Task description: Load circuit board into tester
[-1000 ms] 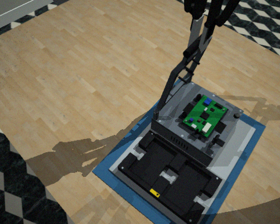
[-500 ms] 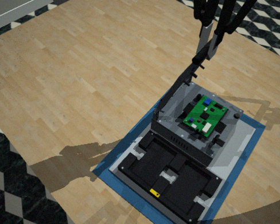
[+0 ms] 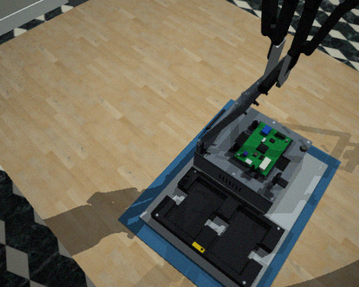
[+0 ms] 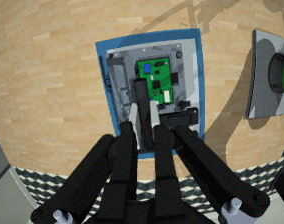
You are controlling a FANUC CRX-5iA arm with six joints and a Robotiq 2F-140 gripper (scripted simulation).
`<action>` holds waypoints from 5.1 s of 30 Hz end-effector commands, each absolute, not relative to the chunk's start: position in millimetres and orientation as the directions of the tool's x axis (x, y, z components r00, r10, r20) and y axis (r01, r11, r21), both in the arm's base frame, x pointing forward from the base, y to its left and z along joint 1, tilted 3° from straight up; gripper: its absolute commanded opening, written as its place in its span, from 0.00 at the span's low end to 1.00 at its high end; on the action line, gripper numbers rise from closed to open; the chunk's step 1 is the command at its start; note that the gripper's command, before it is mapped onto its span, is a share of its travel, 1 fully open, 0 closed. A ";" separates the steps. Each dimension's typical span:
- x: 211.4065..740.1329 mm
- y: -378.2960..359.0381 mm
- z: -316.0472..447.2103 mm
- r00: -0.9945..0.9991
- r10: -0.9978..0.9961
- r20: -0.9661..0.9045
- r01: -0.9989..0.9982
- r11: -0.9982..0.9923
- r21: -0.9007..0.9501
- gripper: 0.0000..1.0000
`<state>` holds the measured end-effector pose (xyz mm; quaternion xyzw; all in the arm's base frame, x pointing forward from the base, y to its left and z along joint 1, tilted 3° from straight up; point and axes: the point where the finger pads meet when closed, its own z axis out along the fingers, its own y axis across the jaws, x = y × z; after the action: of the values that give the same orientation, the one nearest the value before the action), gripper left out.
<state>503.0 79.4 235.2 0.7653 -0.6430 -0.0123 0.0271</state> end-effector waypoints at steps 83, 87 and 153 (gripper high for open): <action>402.4 60.3 141.6 0.173 -0.985 0.016 -0.983 -0.172 0.057 0.00; 399.6 59.7 135.4 0.173 -0.985 0.016 -0.983 -0.172 0.057 0.00; 385.5 56.2 75.5 0.173 -0.985 0.016 -0.983 -0.172 0.057 0.00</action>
<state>385.5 56.2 76.2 0.7653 -0.6429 -0.0123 0.0272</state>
